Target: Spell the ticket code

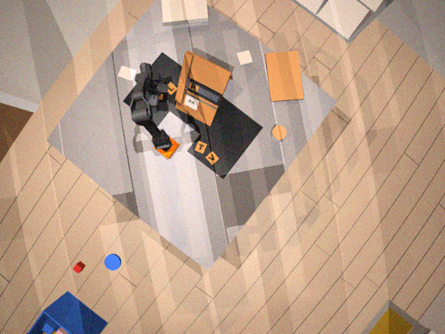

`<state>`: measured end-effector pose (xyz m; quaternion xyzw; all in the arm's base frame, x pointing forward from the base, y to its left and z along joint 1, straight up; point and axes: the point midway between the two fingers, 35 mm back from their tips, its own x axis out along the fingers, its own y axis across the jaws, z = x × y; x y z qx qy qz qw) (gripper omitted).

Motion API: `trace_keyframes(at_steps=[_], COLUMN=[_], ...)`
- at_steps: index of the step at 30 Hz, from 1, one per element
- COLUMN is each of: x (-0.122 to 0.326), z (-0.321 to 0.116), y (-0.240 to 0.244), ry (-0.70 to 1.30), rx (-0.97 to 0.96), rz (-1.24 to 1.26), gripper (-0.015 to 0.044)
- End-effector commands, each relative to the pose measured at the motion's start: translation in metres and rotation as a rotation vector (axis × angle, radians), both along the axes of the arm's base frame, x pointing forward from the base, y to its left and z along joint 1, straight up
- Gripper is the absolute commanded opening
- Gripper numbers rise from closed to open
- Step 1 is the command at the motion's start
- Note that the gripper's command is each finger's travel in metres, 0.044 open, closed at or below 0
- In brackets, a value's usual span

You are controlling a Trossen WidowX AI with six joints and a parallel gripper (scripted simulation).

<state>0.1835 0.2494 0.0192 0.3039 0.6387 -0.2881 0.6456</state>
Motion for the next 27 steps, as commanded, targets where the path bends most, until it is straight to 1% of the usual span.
trace_keyframes(at_steps=[1, 27], x=[0.000, -0.002], z=[0.003, 0.014], y=[0.000, -0.001], ry=[-0.005, -0.005], rx=[0.001, 0.001], rz=[-0.005, -0.005], gripper=[0.0000, 0.0000])
